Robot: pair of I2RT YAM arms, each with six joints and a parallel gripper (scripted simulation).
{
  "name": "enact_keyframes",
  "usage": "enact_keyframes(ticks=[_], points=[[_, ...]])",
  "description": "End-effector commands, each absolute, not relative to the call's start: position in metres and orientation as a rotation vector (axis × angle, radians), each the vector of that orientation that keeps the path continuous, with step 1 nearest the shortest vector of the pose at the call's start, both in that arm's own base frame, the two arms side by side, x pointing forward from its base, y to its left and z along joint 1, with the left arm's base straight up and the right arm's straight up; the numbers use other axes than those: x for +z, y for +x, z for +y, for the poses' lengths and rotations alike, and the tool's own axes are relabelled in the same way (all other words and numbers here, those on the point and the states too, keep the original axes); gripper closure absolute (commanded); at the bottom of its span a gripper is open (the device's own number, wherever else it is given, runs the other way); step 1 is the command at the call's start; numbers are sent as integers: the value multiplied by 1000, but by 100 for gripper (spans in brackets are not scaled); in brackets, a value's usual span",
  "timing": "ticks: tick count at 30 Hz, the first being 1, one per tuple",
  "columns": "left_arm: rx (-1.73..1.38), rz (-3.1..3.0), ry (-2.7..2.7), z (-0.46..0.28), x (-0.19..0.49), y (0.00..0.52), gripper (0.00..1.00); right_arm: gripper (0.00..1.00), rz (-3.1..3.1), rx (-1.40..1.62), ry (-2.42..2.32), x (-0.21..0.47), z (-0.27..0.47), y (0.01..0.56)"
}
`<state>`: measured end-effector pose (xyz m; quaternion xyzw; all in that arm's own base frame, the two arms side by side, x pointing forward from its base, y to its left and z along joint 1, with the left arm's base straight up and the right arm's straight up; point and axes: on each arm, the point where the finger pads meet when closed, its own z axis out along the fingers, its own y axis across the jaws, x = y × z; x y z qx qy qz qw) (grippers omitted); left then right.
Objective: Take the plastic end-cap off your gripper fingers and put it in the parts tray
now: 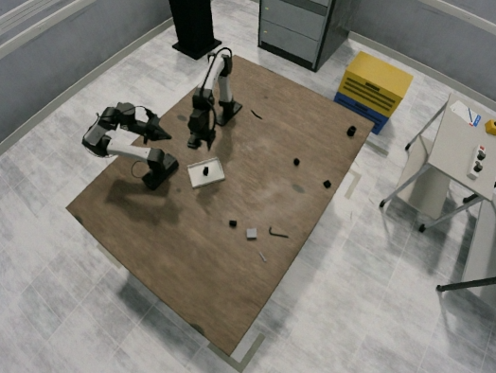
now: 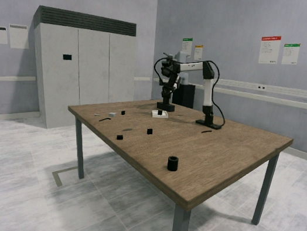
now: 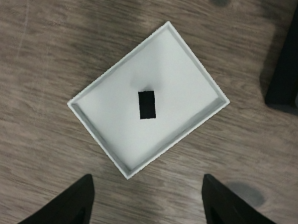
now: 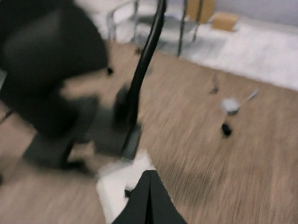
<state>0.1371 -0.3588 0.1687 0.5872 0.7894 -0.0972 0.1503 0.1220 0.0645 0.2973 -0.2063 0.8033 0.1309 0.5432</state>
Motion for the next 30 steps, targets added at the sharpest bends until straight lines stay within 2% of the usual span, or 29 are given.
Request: enact_keyframes(ticks=[1, 8, 10, 14, 18, 30], points=[[-389, 2284, 1527, -363, 185, 141, 40, 100, 1716, 284, -341, 371, 78, 192], [-358, 2280, 1549, -357, 183, 140, 40, 100, 1597, 165, -160, 415, 57, 280], [-358, 2280, 1549, -357, 183, 140, 40, 100, 1597, 165, -160, 415, 57, 280], [-356, 2282, 1550, -356, 182, 140, 40, 100, 1520, 83, -63, 432, 29, 332], [-356, 2282, 1550, -356, 182, 140, 40, 100, 1499, 36, -15, 432, 9, 359], [-356, 2282, 1549, -356, 182, 140, 40, 100, 1533, 4, 13, 420, -4, 375]])
